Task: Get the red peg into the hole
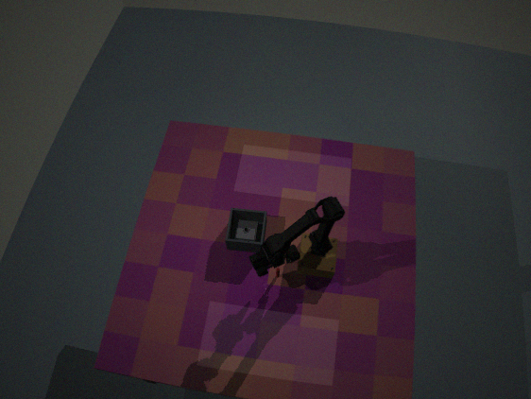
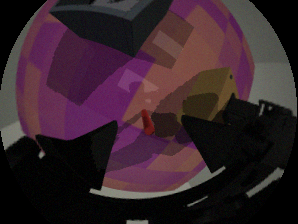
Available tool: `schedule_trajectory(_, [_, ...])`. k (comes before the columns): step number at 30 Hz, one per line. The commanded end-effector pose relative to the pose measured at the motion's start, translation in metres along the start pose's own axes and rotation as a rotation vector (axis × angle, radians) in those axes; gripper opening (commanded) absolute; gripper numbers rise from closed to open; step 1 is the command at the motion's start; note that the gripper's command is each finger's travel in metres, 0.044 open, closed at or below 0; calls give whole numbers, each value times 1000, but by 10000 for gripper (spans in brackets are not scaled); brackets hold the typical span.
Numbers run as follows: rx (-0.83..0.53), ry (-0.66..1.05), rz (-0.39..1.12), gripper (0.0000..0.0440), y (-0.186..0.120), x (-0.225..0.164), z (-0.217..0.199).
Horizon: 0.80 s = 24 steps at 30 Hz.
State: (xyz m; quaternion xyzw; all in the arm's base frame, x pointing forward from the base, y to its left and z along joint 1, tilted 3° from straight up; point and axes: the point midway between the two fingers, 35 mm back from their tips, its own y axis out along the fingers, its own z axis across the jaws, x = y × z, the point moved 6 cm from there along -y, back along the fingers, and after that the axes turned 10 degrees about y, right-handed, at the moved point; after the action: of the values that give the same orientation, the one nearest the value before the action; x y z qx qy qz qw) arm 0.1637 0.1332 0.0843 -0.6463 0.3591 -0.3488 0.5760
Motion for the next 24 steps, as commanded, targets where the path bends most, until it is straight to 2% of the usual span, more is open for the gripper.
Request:
schedule_trajectory(1, [10,25,-10,440,19,-1,-1])
schedule_trajectory(7, [50,55,-8,434,41,-4,0])
schedule_trajectory(10, [55,72,-5,402,49,-5,-2])
schedule_trajectory(13, [46,92,4,338,56,-6,-4])
schedule_trajectory(24, [12,105,70,52,58,-6,-2])
